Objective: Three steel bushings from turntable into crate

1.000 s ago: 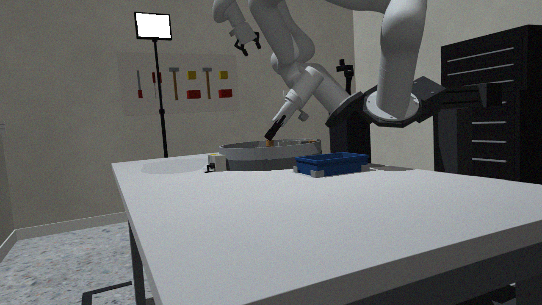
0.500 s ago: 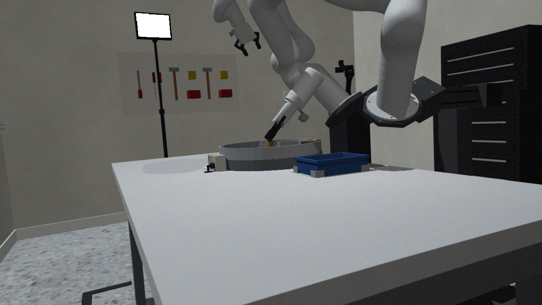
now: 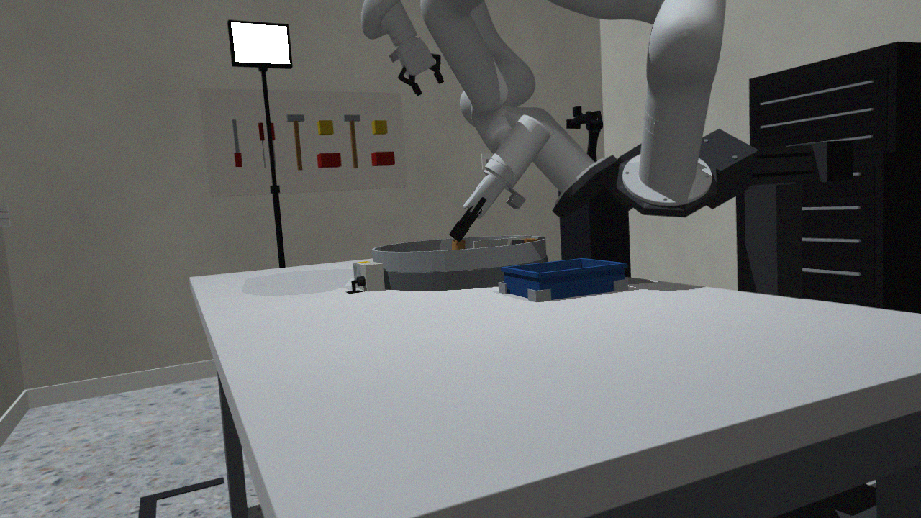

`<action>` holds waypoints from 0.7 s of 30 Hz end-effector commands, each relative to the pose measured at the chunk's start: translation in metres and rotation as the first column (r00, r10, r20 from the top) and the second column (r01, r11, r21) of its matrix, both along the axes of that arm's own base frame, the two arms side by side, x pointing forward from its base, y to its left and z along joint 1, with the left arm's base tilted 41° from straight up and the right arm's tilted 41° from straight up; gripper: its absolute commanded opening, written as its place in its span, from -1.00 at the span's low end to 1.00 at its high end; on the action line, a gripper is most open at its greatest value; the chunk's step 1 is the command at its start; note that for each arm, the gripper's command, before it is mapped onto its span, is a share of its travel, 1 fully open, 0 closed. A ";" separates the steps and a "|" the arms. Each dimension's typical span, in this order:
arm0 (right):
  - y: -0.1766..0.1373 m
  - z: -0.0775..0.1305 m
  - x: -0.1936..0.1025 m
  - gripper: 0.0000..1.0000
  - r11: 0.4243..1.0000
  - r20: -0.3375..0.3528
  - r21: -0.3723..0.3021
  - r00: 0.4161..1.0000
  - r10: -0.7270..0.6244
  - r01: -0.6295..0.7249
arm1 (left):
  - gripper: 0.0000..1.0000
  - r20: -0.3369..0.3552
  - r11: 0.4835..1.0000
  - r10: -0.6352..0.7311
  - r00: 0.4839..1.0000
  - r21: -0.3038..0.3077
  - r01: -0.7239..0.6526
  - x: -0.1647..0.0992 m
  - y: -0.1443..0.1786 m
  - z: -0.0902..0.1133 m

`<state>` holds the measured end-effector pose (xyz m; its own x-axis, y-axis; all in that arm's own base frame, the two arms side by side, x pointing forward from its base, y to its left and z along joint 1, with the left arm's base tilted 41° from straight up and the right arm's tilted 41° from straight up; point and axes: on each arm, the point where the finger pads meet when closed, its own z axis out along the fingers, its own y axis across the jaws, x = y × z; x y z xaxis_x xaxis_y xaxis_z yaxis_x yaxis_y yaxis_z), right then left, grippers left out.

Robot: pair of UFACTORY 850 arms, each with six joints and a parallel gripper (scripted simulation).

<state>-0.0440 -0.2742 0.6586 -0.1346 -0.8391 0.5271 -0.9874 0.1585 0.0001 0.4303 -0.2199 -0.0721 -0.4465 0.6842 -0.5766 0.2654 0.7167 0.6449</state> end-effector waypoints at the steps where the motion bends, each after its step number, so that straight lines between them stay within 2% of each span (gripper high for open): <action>1: 0.000 0.001 0.000 1.00 1.000 0.000 -0.002 1.000 0.000 0.000 | -1.00 0.002 1.000 -0.001 1.000 -0.001 0.001 0.000 -0.001 0.000; 8: 0.000 0.001 0.000 1.00 1.000 0.000 -0.002 1.000 0.000 0.000 | -1.00 0.002 1.000 -0.001 1.000 -0.001 0.001 0.000 -0.001 0.000; 9: 0.000 0.001 0.000 1.00 1.000 0.000 -0.002 1.000 0.000 0.000 | -0.72 0.002 1.000 -0.001 1.000 -0.001 0.001 0.000 -0.001 0.000; 21: 0.000 0.001 0.000 1.00 1.000 0.000 -0.002 1.000 0.000 0.000 | -0.72 0.002 1.000 -0.001 1.000 -0.001 0.001 0.000 -0.001 0.000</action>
